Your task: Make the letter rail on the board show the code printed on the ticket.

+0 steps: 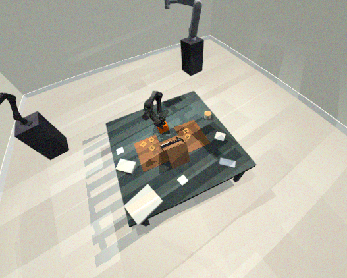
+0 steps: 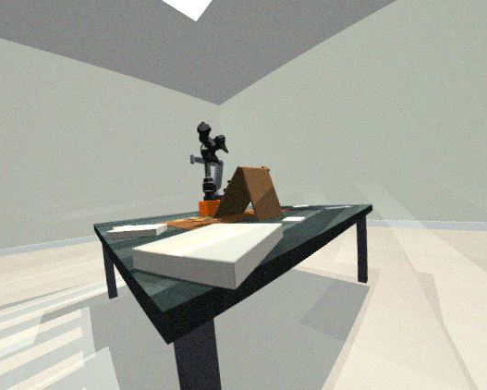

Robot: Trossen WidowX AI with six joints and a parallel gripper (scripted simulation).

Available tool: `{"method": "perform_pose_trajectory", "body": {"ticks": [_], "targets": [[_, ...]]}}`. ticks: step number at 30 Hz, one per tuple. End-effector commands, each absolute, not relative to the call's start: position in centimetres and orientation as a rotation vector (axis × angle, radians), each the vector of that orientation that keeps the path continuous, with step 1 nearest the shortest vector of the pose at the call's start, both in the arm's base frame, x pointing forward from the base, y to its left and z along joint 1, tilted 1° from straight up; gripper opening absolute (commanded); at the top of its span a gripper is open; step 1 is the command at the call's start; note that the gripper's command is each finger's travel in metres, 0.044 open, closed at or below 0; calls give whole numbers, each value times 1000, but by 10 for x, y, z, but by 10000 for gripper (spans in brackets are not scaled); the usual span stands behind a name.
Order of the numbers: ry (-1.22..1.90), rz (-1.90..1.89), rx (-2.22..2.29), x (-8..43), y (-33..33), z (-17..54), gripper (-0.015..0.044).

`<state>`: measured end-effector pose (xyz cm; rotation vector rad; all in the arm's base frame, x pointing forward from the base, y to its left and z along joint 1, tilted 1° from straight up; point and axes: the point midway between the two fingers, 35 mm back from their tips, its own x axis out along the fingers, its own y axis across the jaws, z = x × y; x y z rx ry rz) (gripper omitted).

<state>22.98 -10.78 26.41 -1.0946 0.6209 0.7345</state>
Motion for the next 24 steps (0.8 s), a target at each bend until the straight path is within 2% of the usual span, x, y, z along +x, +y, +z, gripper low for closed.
{"method": "perform_pose_trajectory", "body": {"ticks": [1,4,8,20,24], "targets": [[613,737,-1101,229,-107,265,440],[613,737,-1101,229,-107,265,440],[690,721,-905,241,-96,250,340],[1136,500,-69,281,-19,174,340],[1224,421,65,284,-1,159,340]]}}
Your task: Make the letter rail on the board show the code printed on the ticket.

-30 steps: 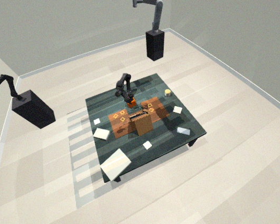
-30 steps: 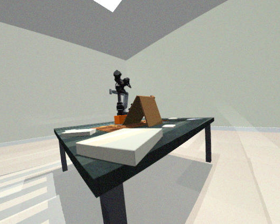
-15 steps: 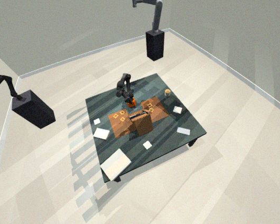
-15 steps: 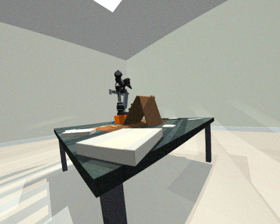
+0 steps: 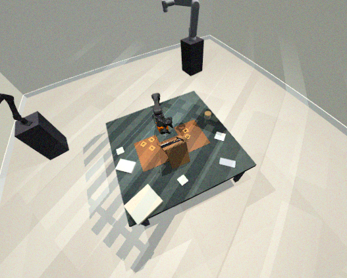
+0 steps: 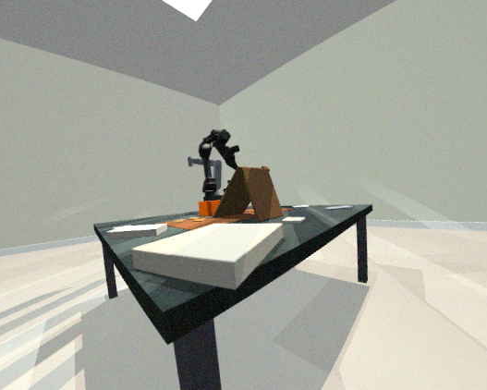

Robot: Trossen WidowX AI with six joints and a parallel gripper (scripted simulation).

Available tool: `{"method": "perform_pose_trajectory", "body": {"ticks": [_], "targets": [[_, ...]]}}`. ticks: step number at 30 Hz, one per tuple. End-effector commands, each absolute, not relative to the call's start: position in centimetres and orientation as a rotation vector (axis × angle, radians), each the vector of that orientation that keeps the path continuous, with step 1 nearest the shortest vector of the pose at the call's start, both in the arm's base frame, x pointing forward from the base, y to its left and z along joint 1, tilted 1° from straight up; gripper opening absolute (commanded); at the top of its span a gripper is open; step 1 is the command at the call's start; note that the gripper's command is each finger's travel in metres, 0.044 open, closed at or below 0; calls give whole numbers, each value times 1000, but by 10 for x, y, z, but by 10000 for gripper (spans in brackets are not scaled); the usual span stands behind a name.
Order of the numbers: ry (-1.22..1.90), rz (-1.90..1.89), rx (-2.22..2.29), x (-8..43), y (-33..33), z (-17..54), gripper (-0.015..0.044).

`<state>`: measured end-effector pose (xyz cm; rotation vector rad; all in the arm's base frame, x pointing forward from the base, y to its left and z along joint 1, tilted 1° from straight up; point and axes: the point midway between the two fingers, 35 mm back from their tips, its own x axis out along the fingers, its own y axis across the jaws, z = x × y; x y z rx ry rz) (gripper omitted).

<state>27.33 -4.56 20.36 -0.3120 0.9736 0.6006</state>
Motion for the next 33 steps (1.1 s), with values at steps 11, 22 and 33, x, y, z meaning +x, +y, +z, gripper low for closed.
{"method": "perform_pose_trajectory", "body": {"ticks": [11,22,33], "targets": [[1431,77,438,283,51,117,340],[1518,-345,743,268,99,77,340],[1451,-801,1010,241,142,39,340]]}}
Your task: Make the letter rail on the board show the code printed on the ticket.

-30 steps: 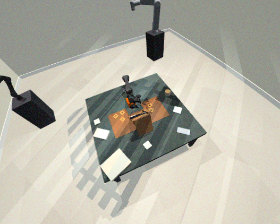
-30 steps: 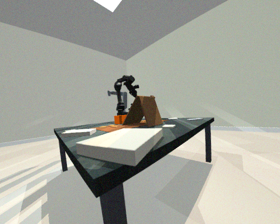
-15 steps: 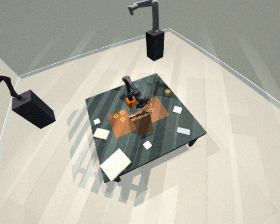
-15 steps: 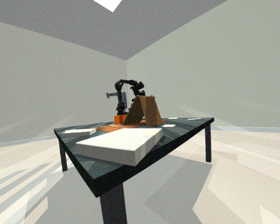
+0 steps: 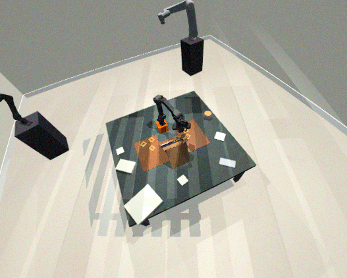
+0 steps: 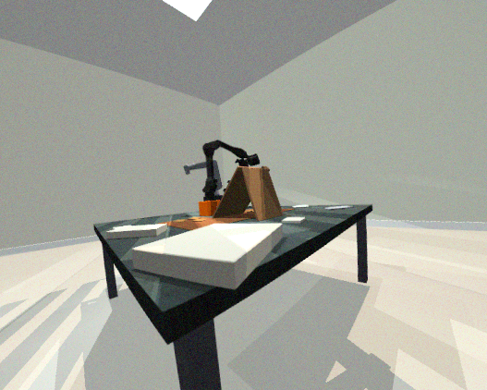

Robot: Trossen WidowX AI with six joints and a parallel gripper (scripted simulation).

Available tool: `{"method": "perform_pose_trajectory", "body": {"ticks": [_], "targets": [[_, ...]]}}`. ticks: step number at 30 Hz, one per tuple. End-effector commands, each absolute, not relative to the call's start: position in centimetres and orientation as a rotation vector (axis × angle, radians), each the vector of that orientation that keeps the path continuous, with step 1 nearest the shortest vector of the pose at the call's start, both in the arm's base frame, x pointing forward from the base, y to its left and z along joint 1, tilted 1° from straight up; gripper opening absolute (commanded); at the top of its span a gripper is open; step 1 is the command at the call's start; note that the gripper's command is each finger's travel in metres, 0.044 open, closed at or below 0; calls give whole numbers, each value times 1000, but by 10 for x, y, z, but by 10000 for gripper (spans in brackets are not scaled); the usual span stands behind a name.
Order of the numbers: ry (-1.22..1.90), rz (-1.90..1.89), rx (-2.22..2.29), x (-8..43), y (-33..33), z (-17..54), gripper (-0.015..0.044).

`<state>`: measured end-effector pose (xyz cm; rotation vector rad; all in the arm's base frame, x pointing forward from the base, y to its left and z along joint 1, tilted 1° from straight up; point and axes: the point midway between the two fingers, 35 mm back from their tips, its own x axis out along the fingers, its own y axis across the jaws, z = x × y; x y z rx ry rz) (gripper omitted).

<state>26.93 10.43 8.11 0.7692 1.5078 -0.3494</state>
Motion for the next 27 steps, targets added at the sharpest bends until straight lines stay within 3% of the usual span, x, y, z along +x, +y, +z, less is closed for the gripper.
{"method": "perform_pose_trajectory", "body": {"ticks": [1,14,27], "targets": [[1437,-841,1033,238,146,36,340],[1150,-1306,1329,195,186,-4,340],[1144,-1312,1334,195,188,-5,340]]}}
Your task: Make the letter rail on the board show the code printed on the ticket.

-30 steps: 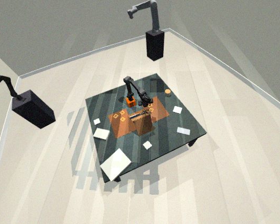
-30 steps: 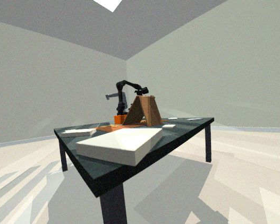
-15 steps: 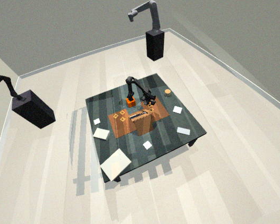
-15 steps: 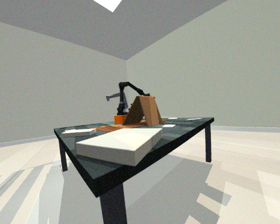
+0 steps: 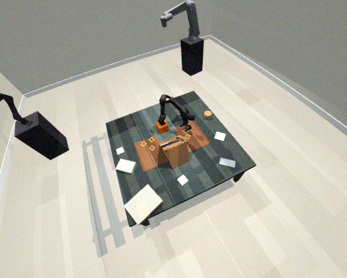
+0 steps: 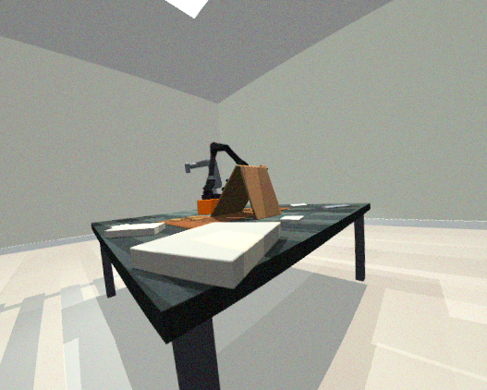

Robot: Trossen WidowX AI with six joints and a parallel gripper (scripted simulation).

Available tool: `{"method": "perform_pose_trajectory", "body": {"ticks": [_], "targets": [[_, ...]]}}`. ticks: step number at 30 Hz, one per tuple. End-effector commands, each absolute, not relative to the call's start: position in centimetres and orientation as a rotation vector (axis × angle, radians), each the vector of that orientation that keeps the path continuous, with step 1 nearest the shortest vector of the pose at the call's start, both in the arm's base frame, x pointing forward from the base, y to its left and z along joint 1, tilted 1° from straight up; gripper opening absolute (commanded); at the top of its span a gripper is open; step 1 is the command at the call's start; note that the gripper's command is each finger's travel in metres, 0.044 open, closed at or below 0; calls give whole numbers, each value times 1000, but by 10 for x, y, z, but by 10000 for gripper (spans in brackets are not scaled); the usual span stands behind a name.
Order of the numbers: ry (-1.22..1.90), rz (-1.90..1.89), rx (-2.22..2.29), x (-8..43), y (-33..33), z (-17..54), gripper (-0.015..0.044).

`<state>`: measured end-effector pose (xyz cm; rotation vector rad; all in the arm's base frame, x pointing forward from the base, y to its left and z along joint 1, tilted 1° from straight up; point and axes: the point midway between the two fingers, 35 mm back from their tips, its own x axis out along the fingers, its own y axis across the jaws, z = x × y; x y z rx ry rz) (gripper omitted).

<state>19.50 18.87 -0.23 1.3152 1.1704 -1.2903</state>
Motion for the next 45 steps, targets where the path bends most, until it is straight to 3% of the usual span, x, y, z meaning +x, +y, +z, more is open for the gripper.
{"method": "perform_pose_trajectory", "body": {"ticks": [1,45], "targets": [[1144,-1312,1334,195,190,-4,340],[1144,-1312,1333,195,192,-57,340]]}}
